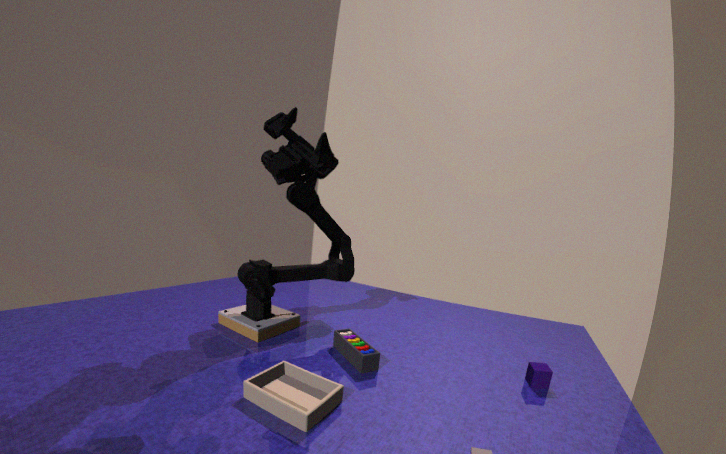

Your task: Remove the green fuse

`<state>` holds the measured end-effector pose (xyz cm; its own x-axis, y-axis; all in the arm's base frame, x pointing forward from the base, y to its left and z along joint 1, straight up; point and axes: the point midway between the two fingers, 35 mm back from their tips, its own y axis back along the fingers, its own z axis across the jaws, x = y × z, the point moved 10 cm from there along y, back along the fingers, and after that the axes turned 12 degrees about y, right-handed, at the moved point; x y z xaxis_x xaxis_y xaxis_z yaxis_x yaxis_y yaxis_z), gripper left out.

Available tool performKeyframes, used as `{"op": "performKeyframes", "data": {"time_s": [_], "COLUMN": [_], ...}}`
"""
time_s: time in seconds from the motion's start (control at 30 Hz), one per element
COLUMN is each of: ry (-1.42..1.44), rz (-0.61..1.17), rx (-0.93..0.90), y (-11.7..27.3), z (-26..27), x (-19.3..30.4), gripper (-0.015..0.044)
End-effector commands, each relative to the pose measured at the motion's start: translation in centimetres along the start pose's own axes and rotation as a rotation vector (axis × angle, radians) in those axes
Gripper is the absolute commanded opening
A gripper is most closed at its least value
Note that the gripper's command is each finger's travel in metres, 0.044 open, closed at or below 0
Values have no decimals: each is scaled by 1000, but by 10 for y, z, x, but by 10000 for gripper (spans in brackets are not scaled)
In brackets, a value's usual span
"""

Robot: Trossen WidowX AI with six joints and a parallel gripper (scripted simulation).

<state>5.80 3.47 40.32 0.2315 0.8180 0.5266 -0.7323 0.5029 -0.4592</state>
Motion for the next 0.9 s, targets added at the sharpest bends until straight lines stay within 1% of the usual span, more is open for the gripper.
{"op": "performKeyframes", "data": {"time_s": [0.0,0.07,0.2,0.3,0.37,0.4,0.67,0.77,0.83,0.87], "ry": [-26,-237,-874,-1340,-1431,-1503,-2091,-2489,-2734,-2785], "rz": [1,4,-18,-71,-72,-84,-249,-422,-561,-595], "rx": [0,1,19,35,68,75,71,21,-44,-63], "y": [0,-2,-14,-27,-32,-35,-59,-77,-88,-91], "z": [1,11,32,40,39,39,32,20,9,6], "x": [-1,-8,-35,-57,-65,-68,-93,-109,-118,-120], "gripper": [374,321,216,137,85,72,72,72,72,72]}}
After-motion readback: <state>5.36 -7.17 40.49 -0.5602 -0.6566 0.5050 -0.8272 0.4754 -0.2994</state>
